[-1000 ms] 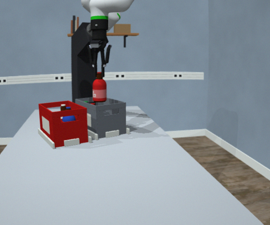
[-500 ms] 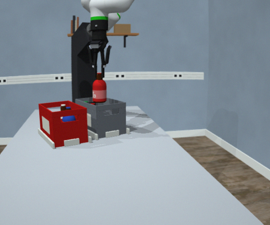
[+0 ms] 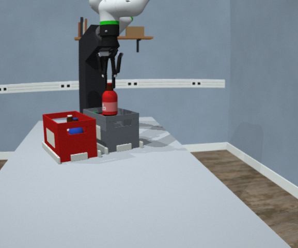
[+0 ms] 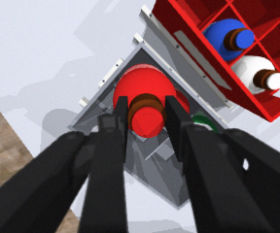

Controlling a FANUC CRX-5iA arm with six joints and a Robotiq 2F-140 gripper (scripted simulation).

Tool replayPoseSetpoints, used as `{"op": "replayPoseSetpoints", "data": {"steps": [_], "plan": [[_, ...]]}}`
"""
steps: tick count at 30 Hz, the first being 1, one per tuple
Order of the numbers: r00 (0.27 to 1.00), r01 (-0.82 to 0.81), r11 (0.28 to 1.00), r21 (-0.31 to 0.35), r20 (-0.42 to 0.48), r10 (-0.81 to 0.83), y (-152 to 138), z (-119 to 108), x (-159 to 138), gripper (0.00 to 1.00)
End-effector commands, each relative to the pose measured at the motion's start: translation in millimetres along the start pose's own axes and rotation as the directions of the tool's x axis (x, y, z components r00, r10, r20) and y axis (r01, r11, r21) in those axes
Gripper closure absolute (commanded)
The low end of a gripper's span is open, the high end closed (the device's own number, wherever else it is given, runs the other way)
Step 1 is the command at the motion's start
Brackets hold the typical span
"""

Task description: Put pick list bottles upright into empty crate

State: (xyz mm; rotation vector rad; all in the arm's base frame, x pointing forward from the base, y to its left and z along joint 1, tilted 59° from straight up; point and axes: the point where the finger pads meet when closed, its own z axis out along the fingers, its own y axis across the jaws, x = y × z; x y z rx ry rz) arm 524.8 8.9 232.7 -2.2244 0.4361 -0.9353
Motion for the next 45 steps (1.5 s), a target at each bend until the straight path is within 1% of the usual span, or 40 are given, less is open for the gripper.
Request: {"op": "replayPoseSetpoints", "data": {"steps": [1, 45], "plan": [[1.0, 0.001, 1.0, 0.0, -0.001, -0.001, 0.1, 3.5, 0.7, 0.9], [1.0, 0.001, 1.0, 0.0, -0.001, -0.001, 0.1, 41.5, 0.9, 0.9]]}}
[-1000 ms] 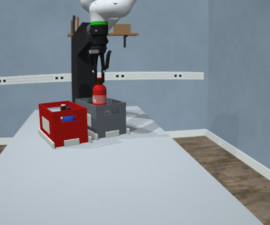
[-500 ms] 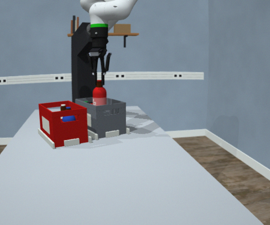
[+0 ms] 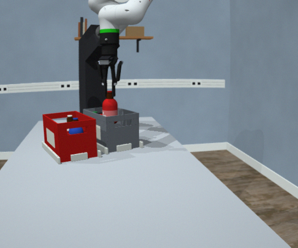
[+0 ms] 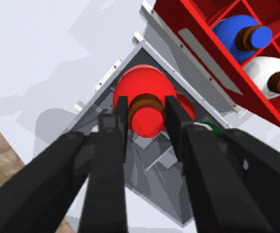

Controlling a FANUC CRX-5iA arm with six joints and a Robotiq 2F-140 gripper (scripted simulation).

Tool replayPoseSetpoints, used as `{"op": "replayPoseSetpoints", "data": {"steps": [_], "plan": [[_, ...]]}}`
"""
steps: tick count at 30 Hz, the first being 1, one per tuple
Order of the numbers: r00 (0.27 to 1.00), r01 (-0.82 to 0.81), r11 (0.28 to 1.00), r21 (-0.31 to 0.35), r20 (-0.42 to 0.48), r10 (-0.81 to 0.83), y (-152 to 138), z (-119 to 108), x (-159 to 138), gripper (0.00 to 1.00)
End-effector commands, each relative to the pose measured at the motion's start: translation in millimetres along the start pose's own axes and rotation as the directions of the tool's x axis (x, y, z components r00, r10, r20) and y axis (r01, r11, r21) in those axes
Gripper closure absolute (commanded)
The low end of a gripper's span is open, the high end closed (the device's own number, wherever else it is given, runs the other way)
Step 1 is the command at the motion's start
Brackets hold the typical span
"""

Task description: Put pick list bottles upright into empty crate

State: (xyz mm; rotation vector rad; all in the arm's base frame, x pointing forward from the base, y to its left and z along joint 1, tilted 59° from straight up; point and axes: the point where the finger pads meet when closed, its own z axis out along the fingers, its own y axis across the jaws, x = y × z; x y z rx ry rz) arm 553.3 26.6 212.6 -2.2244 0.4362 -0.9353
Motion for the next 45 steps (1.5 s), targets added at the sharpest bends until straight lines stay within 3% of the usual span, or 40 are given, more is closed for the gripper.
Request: {"op": "replayPoseSetpoints", "data": {"steps": [1, 45], "plan": [[1.0, 0.001, 1.0, 0.0, -0.001, -0.001, 0.0, 3.4, 0.7, 0.9], [1.0, 0.001, 1.0, 0.0, -0.001, -0.001, 0.0, 41.4, 0.7, 0.9]]}}
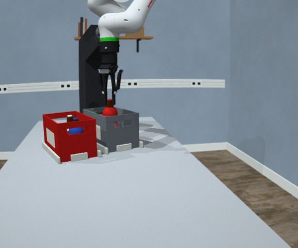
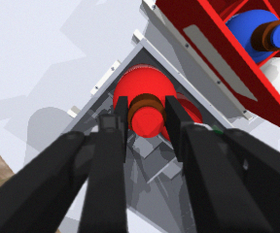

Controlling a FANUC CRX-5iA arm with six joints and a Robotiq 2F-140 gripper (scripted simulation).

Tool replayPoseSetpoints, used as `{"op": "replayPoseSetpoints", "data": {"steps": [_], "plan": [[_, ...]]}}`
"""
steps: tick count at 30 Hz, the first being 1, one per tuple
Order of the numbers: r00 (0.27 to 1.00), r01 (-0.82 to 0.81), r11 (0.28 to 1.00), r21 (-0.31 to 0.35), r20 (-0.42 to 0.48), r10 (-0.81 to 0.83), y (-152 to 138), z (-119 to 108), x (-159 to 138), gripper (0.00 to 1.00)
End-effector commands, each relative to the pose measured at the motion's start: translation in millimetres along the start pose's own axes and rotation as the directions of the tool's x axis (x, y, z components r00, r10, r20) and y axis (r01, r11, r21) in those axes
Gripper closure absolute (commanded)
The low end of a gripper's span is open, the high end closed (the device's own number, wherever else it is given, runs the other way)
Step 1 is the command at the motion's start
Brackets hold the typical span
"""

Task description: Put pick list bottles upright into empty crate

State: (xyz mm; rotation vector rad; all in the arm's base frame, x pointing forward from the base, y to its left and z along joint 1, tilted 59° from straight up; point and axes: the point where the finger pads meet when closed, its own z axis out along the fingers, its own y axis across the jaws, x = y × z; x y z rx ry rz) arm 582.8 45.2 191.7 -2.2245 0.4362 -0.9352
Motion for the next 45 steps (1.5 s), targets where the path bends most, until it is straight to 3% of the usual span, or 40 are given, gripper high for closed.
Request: {"op": "replayPoseSetpoints", "data": {"steps": [1, 45], "plan": [[1.0, 0.001, 1.0, 0.0, -0.001, -0.001, 0.0, 1.6, 0.7, 0.9], [1.0, 0.001, 1.0, 0.0, -0.001, -0.001, 0.0, 41.7, 0.8, 0.9]]}}
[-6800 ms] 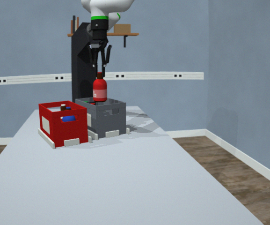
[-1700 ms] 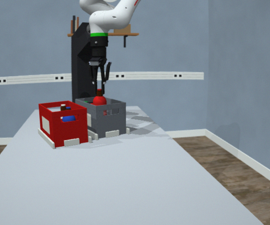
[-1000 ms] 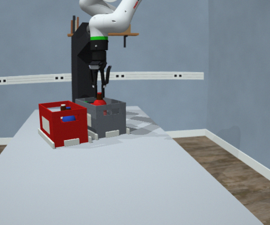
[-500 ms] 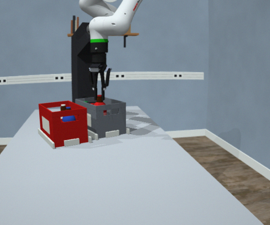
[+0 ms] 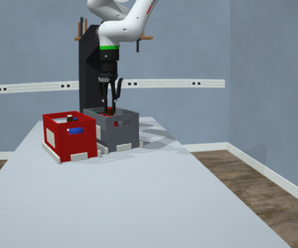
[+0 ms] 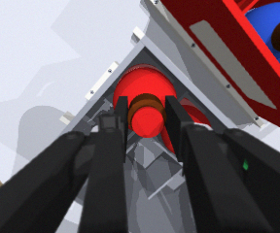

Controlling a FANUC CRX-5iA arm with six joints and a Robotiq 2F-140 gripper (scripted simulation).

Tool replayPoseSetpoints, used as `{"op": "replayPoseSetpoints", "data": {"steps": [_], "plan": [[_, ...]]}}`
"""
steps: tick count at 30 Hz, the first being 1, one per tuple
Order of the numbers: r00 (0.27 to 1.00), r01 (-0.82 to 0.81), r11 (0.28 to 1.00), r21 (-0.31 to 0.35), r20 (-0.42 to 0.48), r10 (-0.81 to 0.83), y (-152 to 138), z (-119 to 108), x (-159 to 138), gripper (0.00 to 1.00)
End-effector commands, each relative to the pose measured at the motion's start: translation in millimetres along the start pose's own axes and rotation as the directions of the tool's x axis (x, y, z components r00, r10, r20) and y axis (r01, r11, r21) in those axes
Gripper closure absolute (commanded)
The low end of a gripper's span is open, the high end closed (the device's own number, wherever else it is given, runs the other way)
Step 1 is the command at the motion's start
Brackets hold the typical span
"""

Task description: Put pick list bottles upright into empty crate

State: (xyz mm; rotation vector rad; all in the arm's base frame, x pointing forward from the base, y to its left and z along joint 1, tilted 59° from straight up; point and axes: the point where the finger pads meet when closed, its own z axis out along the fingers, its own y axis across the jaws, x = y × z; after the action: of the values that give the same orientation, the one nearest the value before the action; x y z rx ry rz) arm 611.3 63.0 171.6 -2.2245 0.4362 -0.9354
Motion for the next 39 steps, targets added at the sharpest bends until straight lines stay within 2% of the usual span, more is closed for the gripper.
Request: {"op": "replayPoseSetpoints", "data": {"steps": [1, 39], "plan": [[1.0, 0.001, 1.0, 0.0, -0.001, -0.001, 0.0, 3.5, 0.8, 0.9], [1.0, 0.001, 1.0, 0.0, -0.001, -0.001, 0.0, 23.9, 0.8, 0.9]]}}
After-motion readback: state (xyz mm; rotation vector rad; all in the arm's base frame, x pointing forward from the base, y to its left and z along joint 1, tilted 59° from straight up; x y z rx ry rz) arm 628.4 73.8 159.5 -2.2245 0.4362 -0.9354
